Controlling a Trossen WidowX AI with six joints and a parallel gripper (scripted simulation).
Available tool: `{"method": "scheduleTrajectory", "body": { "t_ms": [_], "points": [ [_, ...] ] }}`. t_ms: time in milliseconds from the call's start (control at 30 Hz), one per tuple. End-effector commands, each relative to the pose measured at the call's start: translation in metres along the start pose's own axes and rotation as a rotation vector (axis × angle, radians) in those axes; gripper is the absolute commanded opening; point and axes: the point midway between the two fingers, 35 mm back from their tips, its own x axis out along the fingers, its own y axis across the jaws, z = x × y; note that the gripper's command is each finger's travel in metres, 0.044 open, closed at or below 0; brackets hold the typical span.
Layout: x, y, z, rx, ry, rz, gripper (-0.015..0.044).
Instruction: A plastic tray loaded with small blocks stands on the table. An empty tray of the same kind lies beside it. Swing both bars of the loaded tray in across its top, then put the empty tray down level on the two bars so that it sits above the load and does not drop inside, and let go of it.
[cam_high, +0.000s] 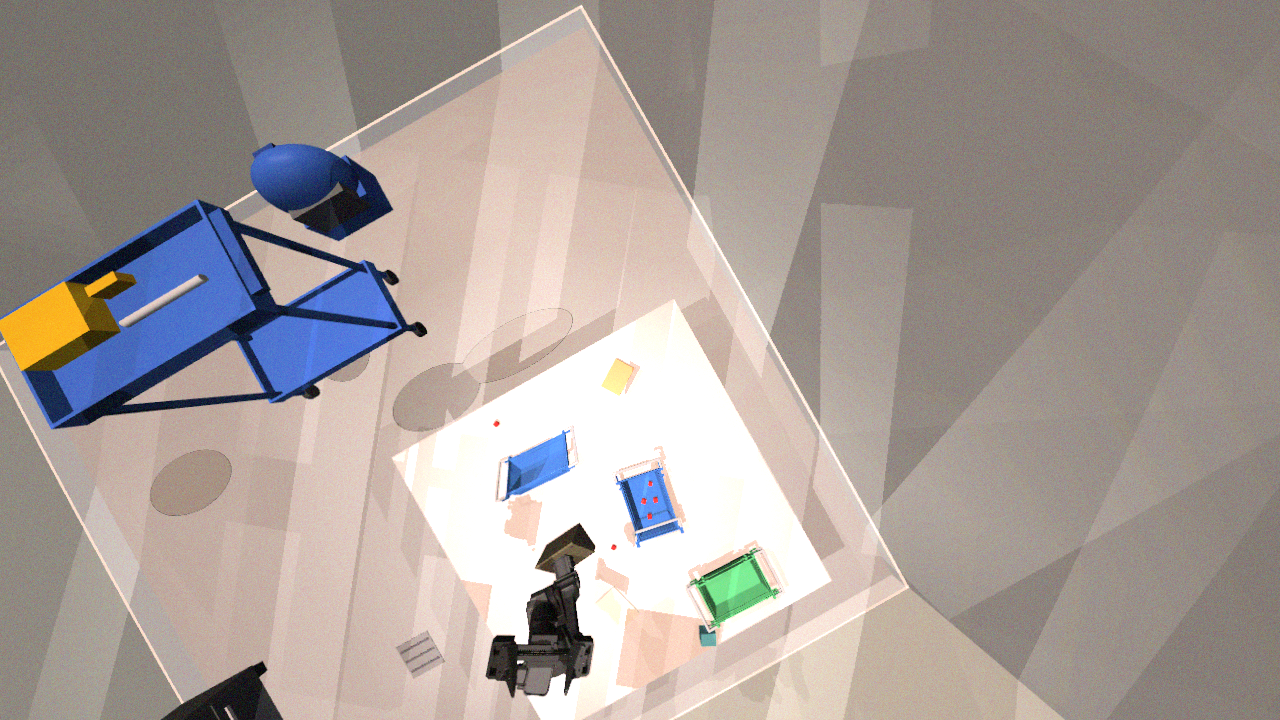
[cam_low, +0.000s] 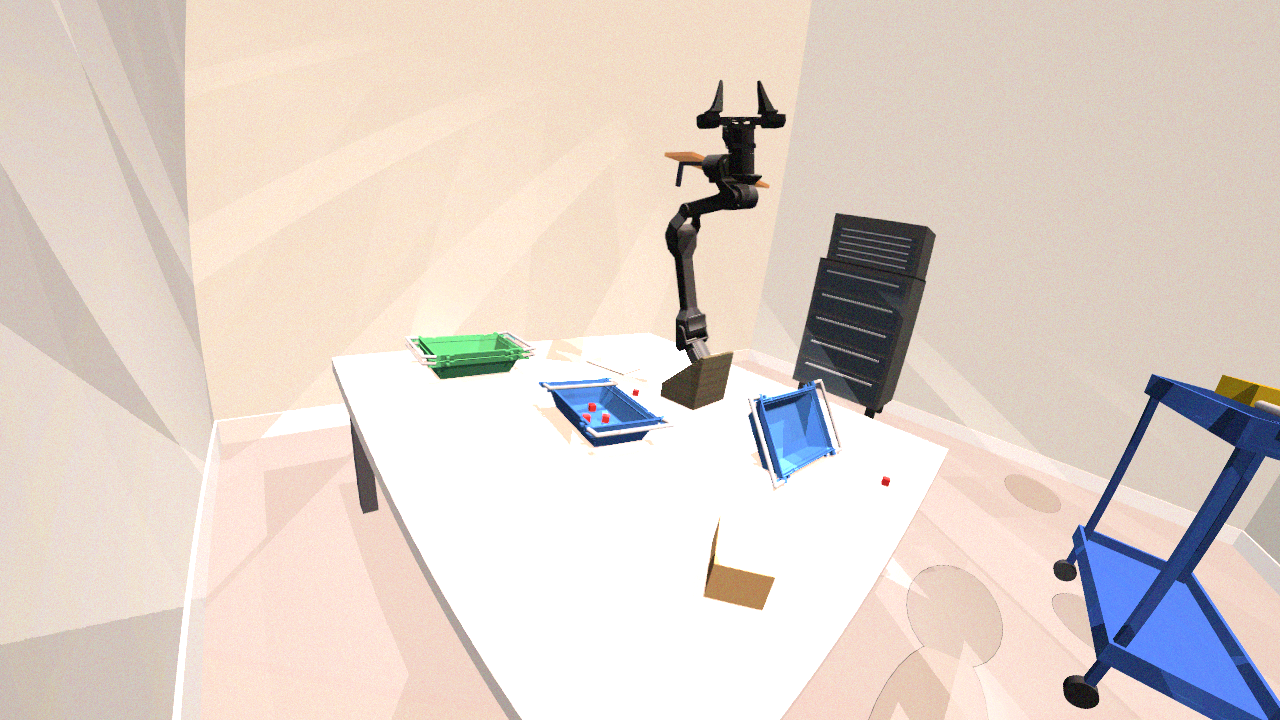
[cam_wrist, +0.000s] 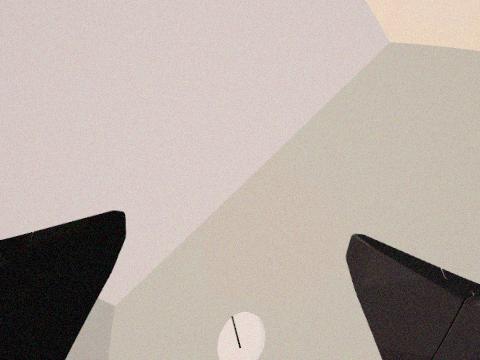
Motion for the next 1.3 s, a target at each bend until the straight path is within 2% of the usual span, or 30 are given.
{"method": "scheduleTrajectory", "body": {
  "t_ms": [0, 233, 367, 567, 767, 1000, 1267],
  "points": [
    [0.0, 0.0, 0.0, 0.0, 0.0, 0.0, 0.0374],
    [0.0, 0.0, -0.002, 0.0, 0.006, 0.0, 0.019],
    [-0.006, -0.011, -0.045, -0.008, 0.15, -0.002, 0.0087],
    [-0.019, -0.025, -0.1, 0.006, 0.336, -0.012, 0.0087],
    [-0.058, -0.05, -0.194, 0.095, 0.677, -0.067, 0.0087],
    [-0.13, -0.094, -0.277, 0.179, 1.045, -0.226, 0.0087],
    [-0.235, -0.145, -0.335, 0.225, 1.434, -0.475, 0.0087]
  ]
}}
